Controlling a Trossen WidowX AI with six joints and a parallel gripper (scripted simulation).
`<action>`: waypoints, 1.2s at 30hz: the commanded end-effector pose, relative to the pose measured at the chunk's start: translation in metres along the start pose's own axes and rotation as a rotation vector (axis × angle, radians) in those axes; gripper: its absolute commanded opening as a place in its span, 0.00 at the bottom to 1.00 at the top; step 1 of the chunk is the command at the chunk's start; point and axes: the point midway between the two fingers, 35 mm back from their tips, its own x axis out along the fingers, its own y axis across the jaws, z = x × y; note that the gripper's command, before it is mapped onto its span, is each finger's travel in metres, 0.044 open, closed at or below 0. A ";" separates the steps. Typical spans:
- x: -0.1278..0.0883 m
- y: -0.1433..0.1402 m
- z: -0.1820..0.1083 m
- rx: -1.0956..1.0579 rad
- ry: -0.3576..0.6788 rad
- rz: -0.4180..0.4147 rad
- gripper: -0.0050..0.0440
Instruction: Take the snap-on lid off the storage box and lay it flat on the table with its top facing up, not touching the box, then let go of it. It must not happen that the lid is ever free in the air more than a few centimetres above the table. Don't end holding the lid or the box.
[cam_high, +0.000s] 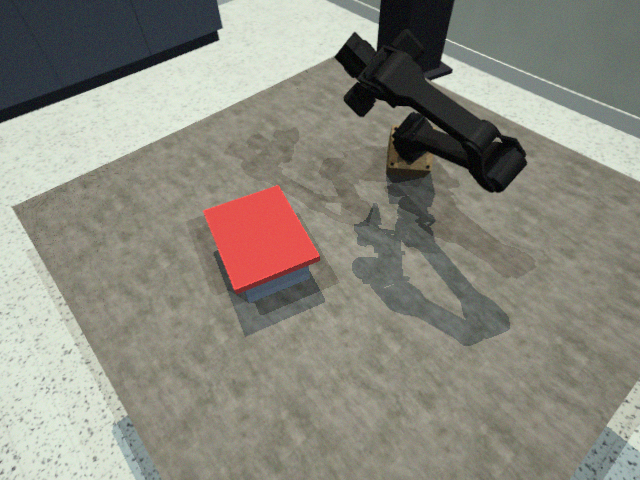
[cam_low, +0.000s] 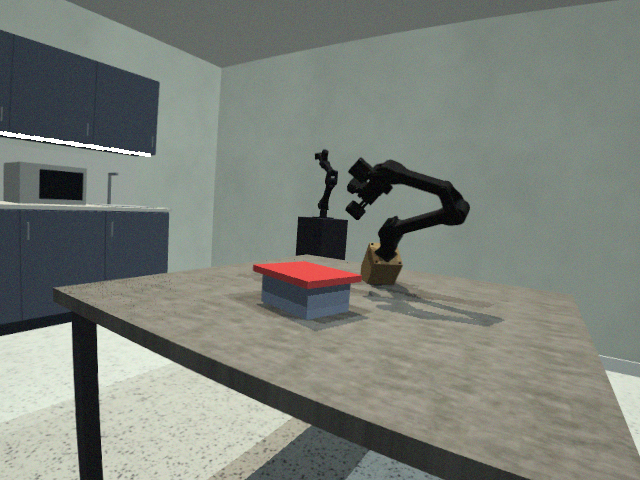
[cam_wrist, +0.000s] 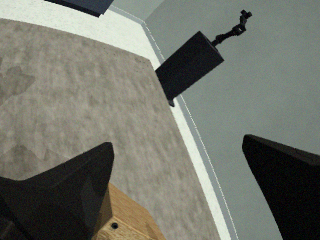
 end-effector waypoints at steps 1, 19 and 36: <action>0.000 0.000 0.000 0.000 0.000 0.000 0.92; 0.000 0.010 0.005 0.057 -0.033 0.051 0.82; -0.056 0.134 0.040 0.556 -0.117 0.848 0.58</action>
